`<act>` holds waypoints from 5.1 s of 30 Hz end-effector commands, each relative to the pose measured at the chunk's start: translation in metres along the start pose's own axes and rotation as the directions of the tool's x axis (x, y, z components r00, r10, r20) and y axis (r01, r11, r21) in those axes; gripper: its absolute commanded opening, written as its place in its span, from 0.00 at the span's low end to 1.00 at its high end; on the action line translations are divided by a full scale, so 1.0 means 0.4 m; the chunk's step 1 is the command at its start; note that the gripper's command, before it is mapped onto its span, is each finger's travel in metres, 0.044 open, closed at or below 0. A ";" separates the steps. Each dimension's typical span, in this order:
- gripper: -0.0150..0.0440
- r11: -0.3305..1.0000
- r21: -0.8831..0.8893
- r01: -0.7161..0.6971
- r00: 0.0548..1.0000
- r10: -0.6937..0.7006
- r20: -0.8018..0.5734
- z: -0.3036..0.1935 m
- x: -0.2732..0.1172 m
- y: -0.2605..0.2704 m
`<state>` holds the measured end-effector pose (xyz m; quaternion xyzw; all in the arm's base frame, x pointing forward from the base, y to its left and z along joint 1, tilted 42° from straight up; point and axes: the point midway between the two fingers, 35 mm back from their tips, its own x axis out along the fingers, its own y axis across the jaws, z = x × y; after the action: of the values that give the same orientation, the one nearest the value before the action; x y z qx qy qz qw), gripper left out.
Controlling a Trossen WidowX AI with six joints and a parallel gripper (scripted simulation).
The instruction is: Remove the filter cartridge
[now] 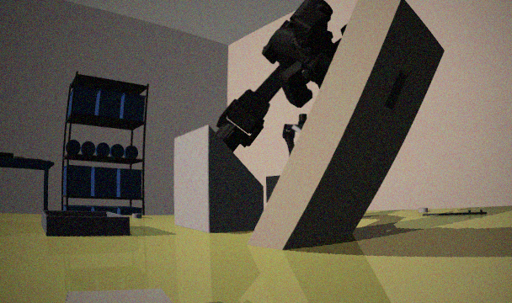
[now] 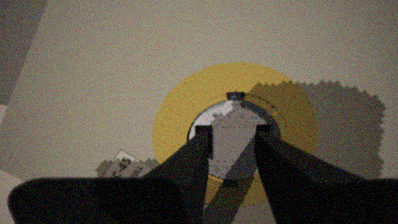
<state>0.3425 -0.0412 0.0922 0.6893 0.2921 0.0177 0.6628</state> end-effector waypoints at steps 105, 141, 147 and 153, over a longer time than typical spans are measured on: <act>0.25 -0.019 -1.000 0.004 1.000 -0.010 0.004 0.007 -0.151 -0.003; 0.45 -0.004 -1.000 -0.006 1.000 -0.010 -0.006 -0.104 -0.141 -0.143; 0.45 -0.004 -1.000 -0.006 1.000 -0.010 -0.006 -0.104 -0.141 -0.143; 0.45 -0.008 -1.000 0.003 1.000 -0.007 0.003 -0.114 -0.142 -0.155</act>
<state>0.2560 -0.0295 0.0642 0.0151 0.1967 0.2226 0.9547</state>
